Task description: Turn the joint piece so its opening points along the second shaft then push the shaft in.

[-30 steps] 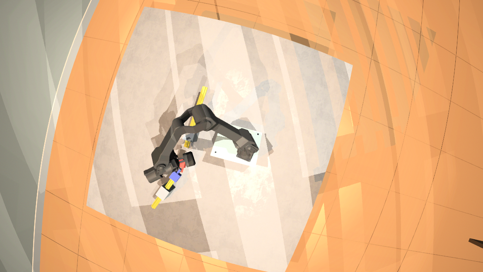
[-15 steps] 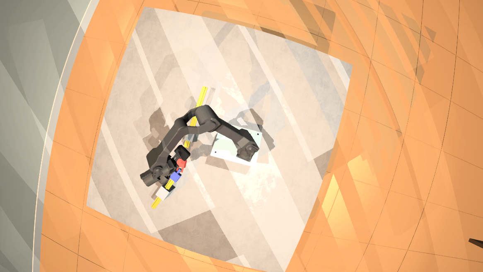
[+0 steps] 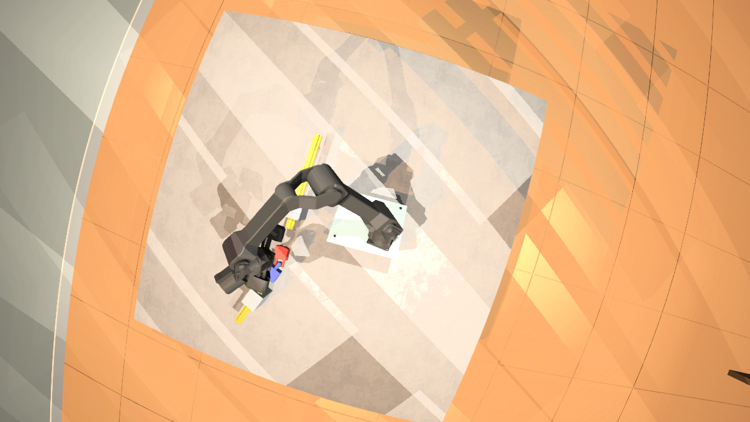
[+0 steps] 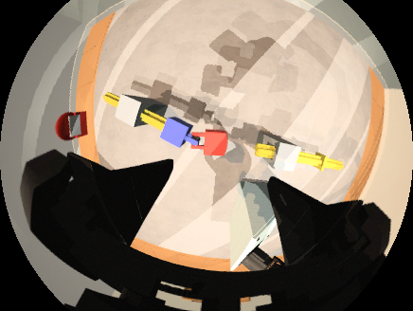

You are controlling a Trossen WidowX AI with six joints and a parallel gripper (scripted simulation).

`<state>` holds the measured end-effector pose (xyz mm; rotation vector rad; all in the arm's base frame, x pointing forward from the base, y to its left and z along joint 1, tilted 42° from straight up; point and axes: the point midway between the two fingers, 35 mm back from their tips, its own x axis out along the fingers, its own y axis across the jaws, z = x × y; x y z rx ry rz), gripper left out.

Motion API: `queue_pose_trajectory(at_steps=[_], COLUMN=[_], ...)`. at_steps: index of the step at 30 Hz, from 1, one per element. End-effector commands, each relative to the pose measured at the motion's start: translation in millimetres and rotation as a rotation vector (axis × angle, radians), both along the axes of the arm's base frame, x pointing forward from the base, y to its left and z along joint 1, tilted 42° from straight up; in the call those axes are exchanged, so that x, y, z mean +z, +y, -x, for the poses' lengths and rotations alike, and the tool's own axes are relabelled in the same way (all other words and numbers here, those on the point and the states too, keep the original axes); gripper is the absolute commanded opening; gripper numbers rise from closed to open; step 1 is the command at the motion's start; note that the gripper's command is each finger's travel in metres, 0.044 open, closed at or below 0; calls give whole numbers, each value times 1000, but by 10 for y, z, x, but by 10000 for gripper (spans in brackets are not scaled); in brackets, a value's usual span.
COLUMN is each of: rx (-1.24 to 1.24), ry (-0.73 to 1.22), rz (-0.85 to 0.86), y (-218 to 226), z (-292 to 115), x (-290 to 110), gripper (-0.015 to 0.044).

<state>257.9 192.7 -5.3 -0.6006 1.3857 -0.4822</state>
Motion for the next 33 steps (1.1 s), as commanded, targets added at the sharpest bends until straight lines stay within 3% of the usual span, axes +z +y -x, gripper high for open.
queue_pose_trajectory(at_steps=[1, 4, 10, 17, 33], rx=[21, 21, 20, 4, -388], ry=[28, 28, 27, 13, -304], rz=[3, 3, 10, 6, -84], y=[10, -67, -717, -740, -801], z=[13, -11, -112, -113, -122], x=[24, 43, 174, 176, 131], gripper=[440, 440, 440, 440, 440])
